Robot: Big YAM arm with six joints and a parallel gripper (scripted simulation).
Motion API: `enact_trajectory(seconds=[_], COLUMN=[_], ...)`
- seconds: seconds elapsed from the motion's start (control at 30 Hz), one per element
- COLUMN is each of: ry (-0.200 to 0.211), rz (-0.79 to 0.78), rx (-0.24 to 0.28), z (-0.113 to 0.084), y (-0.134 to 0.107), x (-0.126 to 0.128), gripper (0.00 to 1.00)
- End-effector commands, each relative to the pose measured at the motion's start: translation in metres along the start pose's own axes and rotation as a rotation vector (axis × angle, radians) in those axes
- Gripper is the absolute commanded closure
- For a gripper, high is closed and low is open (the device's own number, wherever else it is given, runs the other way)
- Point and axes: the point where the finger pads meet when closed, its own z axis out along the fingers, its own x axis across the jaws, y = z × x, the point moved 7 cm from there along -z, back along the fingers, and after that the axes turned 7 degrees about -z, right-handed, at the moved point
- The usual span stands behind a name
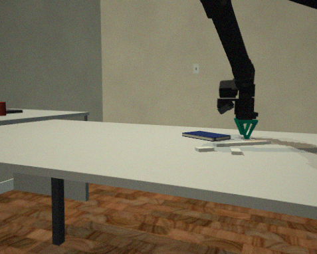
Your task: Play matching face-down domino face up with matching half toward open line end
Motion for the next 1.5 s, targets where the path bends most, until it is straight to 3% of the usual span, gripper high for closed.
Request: enact_trajectory(seconds=[0.0, 1.47], ry=[-0.003, 0.004], rz=[-0.003, -0.017], rx=[-0.004, -0.004], z=[-0.0023, -0.0016], y=[0.0023, 0.0081], x=[-0.0008, 0.0014], gripper=[0.52, 0.52])
